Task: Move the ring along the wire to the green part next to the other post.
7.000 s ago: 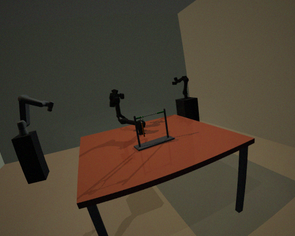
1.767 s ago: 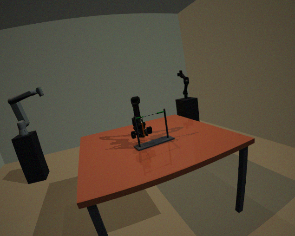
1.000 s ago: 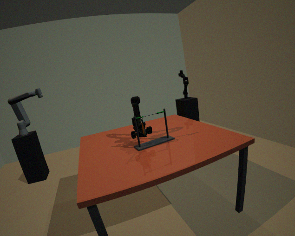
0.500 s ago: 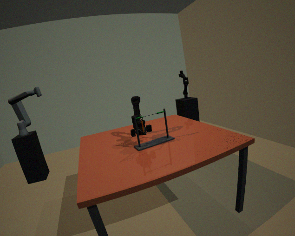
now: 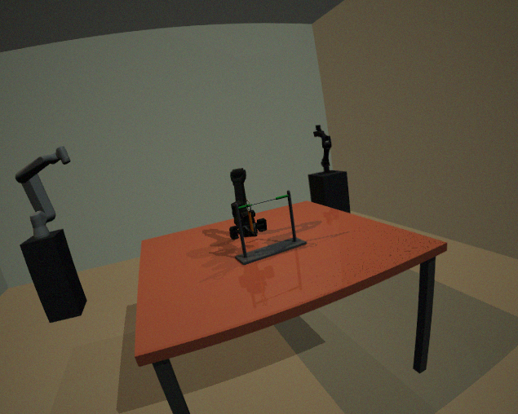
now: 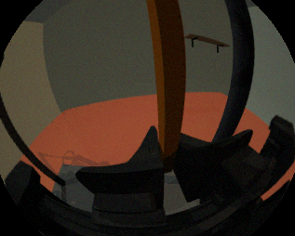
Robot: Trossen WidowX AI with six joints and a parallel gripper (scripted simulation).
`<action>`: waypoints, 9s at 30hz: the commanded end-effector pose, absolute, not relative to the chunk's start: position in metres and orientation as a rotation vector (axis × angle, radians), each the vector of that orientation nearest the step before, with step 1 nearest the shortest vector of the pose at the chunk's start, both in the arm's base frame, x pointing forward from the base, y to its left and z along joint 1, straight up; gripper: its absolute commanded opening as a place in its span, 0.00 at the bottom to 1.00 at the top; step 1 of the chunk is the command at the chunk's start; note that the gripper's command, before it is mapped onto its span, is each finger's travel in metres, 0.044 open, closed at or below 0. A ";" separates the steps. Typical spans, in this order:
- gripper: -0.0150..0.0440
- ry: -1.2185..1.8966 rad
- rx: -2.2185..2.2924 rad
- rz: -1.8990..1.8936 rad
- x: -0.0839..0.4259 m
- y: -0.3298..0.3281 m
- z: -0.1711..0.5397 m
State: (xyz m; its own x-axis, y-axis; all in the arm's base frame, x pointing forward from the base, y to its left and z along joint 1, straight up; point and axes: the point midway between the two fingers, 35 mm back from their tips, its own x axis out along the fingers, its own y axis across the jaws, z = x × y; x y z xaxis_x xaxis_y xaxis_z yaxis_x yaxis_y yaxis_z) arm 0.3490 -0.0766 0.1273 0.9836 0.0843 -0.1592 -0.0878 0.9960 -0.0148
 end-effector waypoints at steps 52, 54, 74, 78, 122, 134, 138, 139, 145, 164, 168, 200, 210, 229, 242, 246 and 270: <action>0.00 0.164 -0.012 0.089 0.345 -0.022 0.127; 0.00 0.164 -0.012 0.089 0.345 -0.020 0.127; 0.00 0.165 -0.010 0.091 0.343 0.000 0.127; 0.00 0.166 -0.010 0.091 0.343 0.004 0.127; 0.00 0.168 -0.006 0.095 0.339 0.048 0.127; 0.00 0.169 -0.006 0.097 0.338 0.060 0.127; 0.00 0.169 -0.005 0.098 0.338 0.064 0.127; 0.00 0.169 -0.005 0.098 0.338 0.065 0.127; 0.00 0.169 -0.005 0.099 0.337 0.071 0.127; 0.00 0.214 -0.005 0.102 0.331 0.087 0.127; 0.00 0.219 -0.005 0.102 0.330 0.087 0.125; 0.18 0.259 -0.012 0.107 0.325 0.089 0.108; 0.53 0.259 -0.012 0.106 0.322 0.089 0.110; 0.53 0.261 -0.007 0.103 0.287 0.086 0.120; 0.53 0.261 -0.006 0.102 0.277 0.084 0.121; 0.53 0.261 -0.006 0.102 0.277 0.084 0.121; 1.00 0.262 -0.010 0.107 0.228 0.079 0.135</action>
State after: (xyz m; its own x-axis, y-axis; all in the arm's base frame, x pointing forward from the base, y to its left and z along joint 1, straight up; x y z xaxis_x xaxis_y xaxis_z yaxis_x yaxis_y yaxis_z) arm 0.2314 0.0802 0.1363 0.9610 0.1092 -0.2539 -0.1120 0.9937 0.0033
